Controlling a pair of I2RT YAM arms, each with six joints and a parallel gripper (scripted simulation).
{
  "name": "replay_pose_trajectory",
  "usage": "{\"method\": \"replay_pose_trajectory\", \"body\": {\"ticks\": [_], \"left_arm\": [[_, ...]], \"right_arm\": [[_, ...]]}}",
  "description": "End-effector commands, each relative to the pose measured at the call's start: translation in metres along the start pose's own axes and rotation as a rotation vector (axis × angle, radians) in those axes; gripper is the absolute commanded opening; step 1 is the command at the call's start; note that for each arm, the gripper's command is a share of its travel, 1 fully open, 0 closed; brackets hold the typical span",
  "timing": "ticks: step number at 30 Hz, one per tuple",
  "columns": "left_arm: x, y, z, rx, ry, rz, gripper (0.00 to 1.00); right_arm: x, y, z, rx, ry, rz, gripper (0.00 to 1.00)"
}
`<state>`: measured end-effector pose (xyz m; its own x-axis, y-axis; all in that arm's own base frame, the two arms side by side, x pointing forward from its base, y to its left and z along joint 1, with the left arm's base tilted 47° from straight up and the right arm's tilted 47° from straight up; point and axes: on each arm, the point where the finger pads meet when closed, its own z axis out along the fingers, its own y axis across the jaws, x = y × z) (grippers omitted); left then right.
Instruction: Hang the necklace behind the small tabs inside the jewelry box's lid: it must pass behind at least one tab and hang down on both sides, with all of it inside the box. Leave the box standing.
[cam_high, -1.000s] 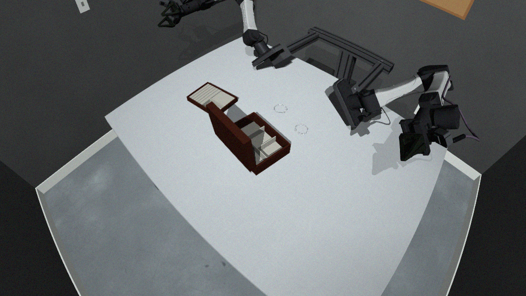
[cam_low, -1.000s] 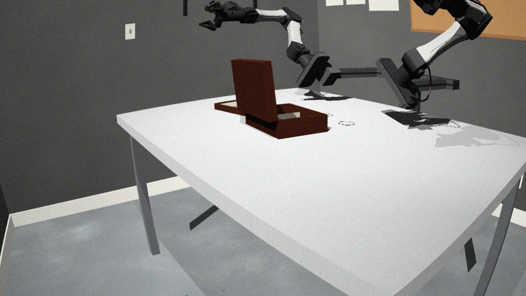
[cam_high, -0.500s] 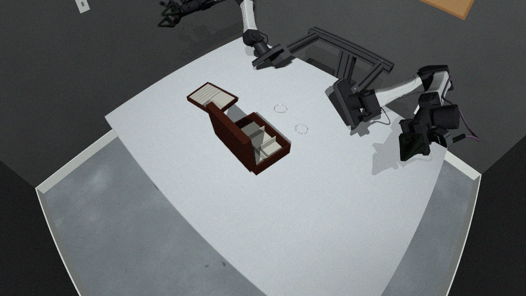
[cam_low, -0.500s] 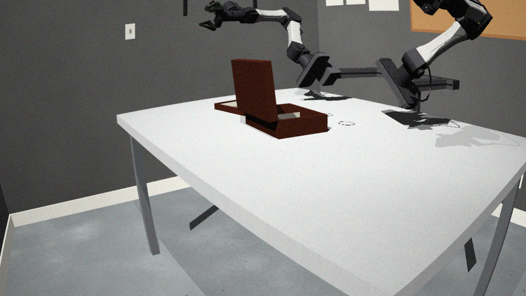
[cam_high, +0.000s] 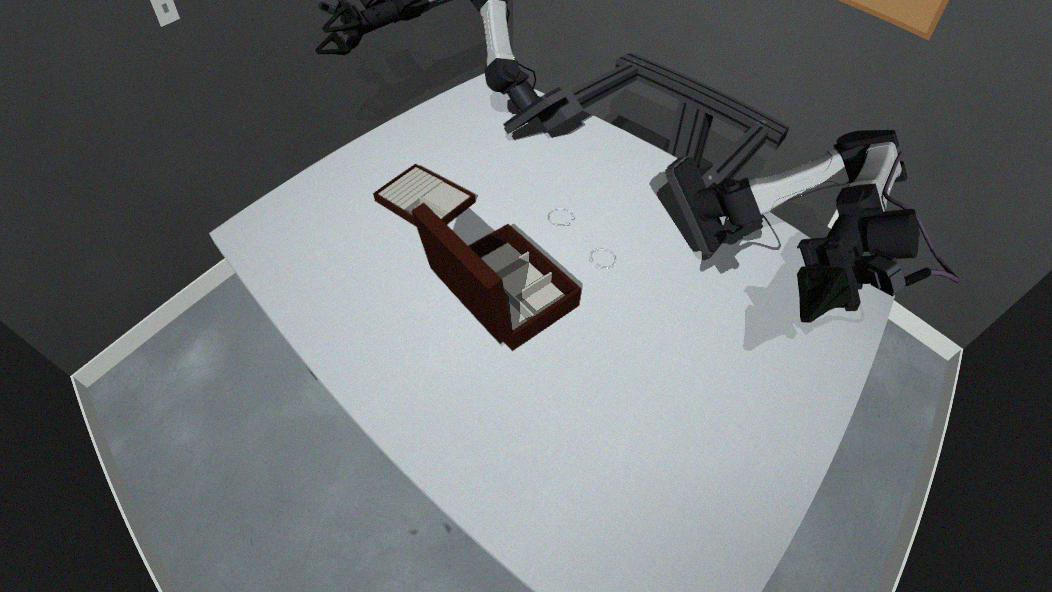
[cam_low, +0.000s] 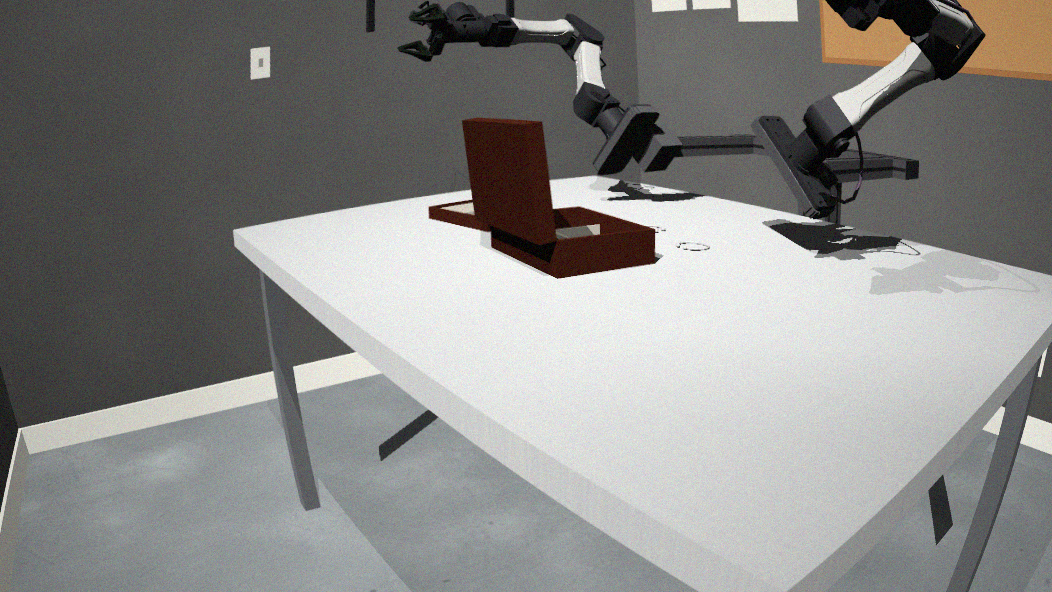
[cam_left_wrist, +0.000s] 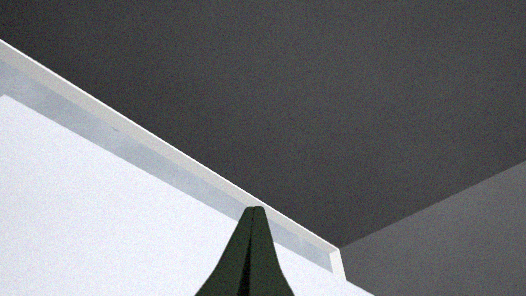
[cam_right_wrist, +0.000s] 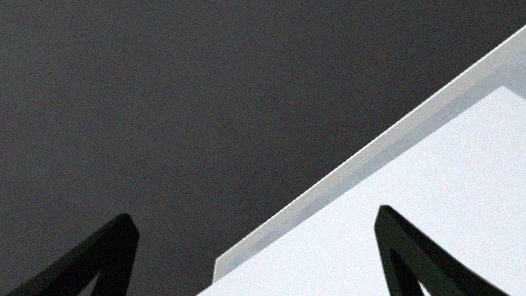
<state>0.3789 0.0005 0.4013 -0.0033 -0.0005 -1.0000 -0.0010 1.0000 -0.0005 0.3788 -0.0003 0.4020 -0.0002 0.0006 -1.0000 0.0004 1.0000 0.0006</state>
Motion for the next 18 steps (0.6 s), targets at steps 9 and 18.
{"method": "replay_pose_trajectory", "body": {"ticks": [9,18], "left_arm": [[-0.0187,-0.0035,-0.0042,0.002,-0.045,0.01,0.0],[-0.0187,-0.001,-0.0041,-0.005,-0.045,0.01,0.0]], "right_arm": [[-0.0107,0.0037,-0.0015,-0.012,-0.024,0.007,1.0],[-0.0108,0.0038,-0.0013,-0.013,-0.024,0.007,1.0]]}}
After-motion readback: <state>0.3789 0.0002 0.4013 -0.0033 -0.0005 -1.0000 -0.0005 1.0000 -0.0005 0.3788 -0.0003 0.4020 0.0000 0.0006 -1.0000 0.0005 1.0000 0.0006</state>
